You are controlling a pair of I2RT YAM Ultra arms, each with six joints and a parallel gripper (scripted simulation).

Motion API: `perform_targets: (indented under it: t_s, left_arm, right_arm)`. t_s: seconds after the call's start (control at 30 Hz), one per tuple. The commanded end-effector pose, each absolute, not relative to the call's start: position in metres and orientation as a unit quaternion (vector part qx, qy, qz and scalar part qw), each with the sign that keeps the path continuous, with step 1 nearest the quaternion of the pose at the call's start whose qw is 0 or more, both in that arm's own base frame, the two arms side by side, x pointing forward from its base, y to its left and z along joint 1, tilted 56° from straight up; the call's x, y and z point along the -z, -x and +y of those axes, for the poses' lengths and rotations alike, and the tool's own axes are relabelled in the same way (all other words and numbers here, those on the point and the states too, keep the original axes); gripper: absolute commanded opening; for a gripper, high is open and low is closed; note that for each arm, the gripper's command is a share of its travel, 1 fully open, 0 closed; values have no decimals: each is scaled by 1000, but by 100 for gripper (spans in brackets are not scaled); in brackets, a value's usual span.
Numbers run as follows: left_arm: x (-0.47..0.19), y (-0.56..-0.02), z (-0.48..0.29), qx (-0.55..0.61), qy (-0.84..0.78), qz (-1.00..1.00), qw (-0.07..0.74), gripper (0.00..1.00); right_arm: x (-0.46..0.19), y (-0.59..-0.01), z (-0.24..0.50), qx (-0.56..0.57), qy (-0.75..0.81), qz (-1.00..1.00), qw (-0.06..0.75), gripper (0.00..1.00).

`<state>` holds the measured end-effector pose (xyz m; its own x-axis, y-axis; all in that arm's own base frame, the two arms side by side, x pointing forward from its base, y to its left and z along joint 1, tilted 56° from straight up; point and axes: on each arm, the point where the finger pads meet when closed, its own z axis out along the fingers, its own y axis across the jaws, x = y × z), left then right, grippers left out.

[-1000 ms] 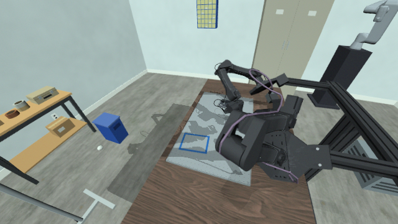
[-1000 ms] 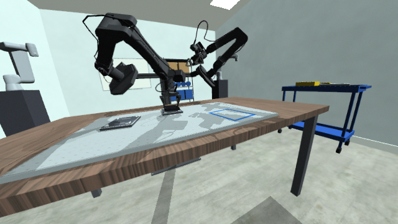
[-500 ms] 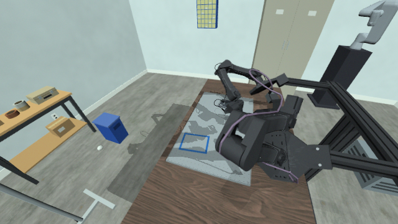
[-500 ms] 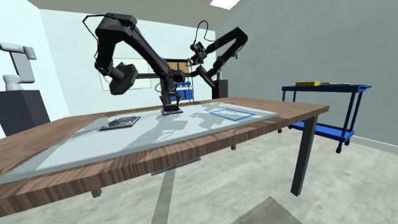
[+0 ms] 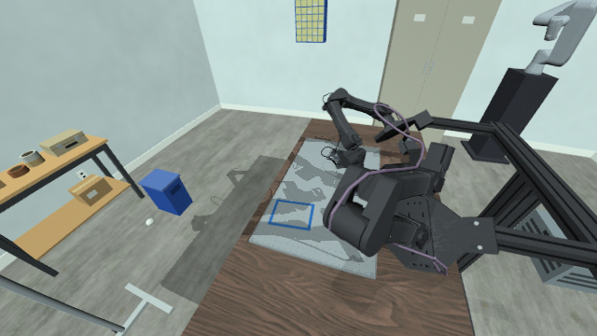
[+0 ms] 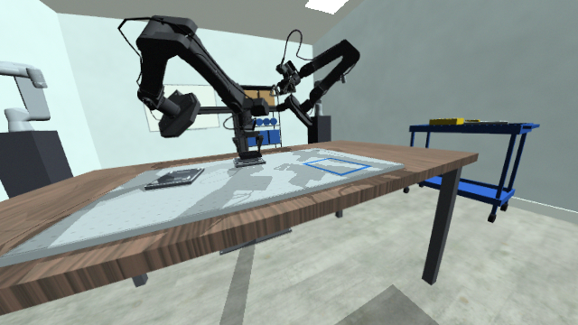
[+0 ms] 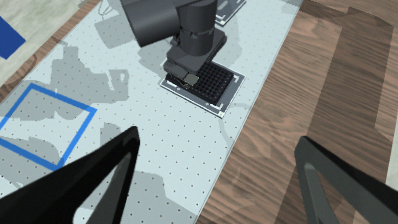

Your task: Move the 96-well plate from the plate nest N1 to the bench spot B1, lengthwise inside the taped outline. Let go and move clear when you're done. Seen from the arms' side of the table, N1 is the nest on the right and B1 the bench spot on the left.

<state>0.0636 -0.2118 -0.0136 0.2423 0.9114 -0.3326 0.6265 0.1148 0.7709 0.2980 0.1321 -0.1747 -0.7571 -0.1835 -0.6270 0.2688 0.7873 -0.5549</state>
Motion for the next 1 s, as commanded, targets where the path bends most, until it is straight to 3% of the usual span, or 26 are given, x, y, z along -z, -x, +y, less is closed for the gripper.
perform_targets:
  t_s: [0.0,0.97]
  left_arm:
    - [11,-59,-220,-153,-645,595,455,100]
    - [11,-59,-220,-153,-645,595,455,100]
  right_arm:
    - [169,-293,140,315,-18,879,357,78]
    - [191,-313,114,333,-13,877,347,78]
